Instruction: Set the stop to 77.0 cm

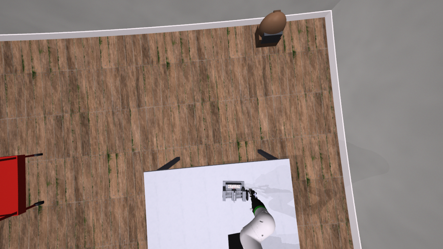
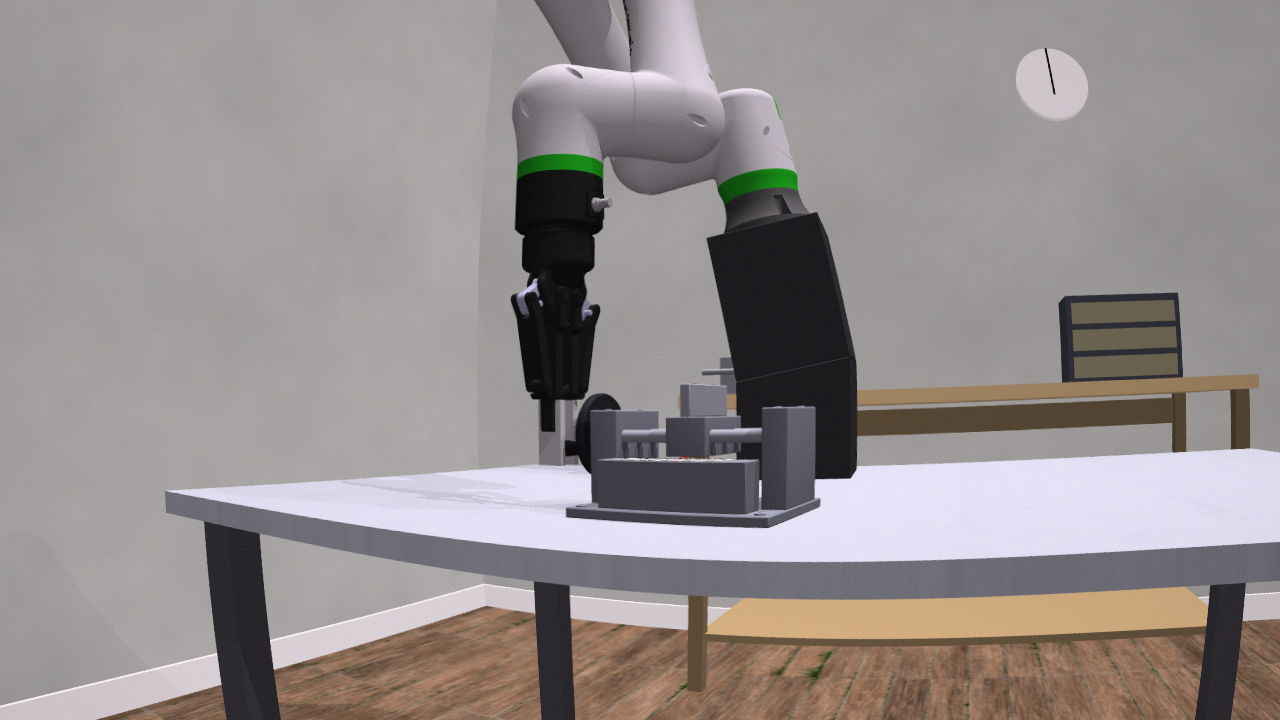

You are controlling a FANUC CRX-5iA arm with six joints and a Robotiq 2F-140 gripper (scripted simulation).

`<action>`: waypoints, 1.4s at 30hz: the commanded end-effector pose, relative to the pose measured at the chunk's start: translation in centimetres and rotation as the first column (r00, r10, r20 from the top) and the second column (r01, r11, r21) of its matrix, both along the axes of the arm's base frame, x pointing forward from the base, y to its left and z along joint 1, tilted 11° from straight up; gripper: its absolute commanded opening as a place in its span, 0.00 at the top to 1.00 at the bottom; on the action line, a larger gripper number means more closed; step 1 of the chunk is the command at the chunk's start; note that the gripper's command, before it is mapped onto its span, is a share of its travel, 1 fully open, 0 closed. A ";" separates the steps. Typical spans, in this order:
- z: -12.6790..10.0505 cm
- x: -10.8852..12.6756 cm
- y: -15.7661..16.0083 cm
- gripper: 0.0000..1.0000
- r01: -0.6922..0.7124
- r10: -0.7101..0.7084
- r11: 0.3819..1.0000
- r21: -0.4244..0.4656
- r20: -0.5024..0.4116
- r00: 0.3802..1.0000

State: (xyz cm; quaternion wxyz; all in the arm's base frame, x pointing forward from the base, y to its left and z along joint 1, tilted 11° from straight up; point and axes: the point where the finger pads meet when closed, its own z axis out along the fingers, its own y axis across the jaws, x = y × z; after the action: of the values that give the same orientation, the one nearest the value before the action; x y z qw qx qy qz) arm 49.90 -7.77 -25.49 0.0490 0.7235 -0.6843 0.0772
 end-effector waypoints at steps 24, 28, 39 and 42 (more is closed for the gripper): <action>-1.6 -1.8 -0.4 0.96 0.000 0.000 1.000 -0.001 0.001 1.000; -1.7 -2.2 -0.4 0.96 0.000 0.000 1.000 -0.001 0.001 1.000; -1.6 -3.4 -0.5 0.96 0.000 0.000 1.000 -0.001 0.001 1.000; -1.6 -3.5 -0.5 0.96 0.000 0.000 1.000 -0.001 0.001 1.000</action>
State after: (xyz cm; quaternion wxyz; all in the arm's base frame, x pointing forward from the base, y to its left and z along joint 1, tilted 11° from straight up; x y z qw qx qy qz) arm 46.51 -8.25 -27.14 0.0507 0.7233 -0.6846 0.0747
